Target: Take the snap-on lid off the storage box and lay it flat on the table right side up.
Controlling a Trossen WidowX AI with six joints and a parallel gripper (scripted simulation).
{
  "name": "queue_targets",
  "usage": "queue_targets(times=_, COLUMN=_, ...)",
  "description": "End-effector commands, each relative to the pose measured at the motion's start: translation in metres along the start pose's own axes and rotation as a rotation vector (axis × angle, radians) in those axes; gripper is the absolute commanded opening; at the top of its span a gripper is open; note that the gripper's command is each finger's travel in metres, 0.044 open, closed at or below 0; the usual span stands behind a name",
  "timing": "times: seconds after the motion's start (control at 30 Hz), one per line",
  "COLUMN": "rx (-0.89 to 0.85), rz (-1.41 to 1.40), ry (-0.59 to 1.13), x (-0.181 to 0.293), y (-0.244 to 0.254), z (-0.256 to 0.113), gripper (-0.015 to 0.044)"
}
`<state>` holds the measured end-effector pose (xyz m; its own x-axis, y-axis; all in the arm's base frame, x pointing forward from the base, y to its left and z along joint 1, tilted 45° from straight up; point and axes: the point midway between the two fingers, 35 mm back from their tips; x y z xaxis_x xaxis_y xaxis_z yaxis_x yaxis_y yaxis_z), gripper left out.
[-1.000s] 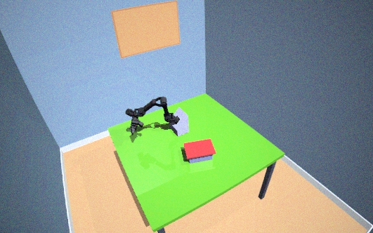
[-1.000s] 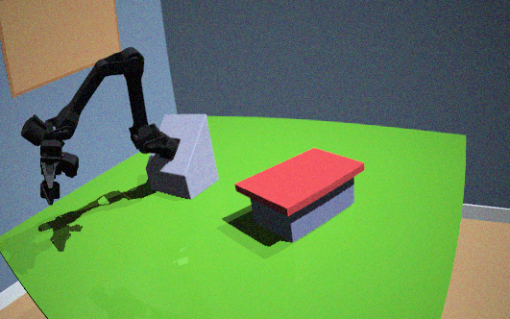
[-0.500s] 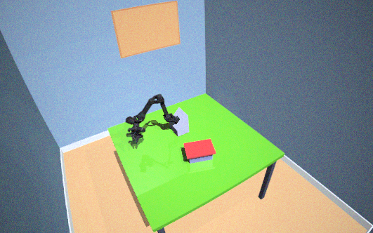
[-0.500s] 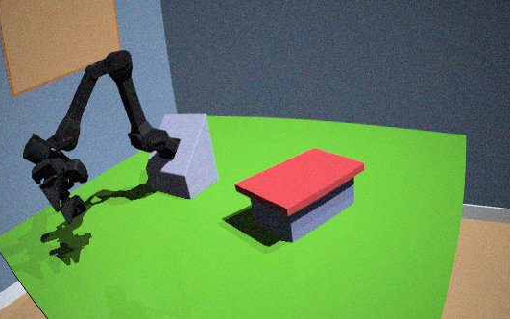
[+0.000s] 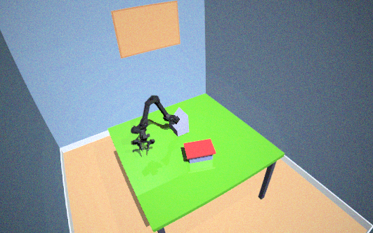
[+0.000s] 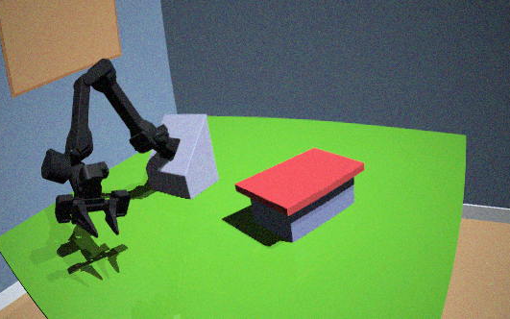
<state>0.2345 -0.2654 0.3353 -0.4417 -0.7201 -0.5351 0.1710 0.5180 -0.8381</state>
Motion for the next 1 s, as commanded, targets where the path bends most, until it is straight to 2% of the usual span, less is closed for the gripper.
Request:
queue_targets(times=0.0, rx=-0.103, rz=0.381, ry=0.025, x=-0.032, y=0.051, z=0.040, gripper=0.0235)
queue_targets(times=0.1, rx=-0.148, rz=0.379, ry=-0.001, x=-0.048, y=0.063, z=0.043, gripper=0.0235)
queue_targets(times=0.4, rx=-0.228, rz=0.661, ry=0.096, x=-0.065, y=0.114, z=0.064, gripper=0.0235)
queue_targets(times=0.63, rx=-0.274, rz=1.074, ry=0.332, x=-0.093, y=0.207, z=0.077, gripper=0.0235)
queue_targets(times=0.97, rx=-0.271, rz=1.286, ry=0.576, x=-0.111, y=0.303, z=0.054, gripper=0.0235)
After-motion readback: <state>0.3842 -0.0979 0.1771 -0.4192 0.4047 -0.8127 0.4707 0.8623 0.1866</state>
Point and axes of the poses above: the point midway between the two fingers, 35 mm back from their tips, its own z axis out along the fingers, its own y axis across the jaws, x = y × z, and after that the axes turned 9 degrees about z, right-handed
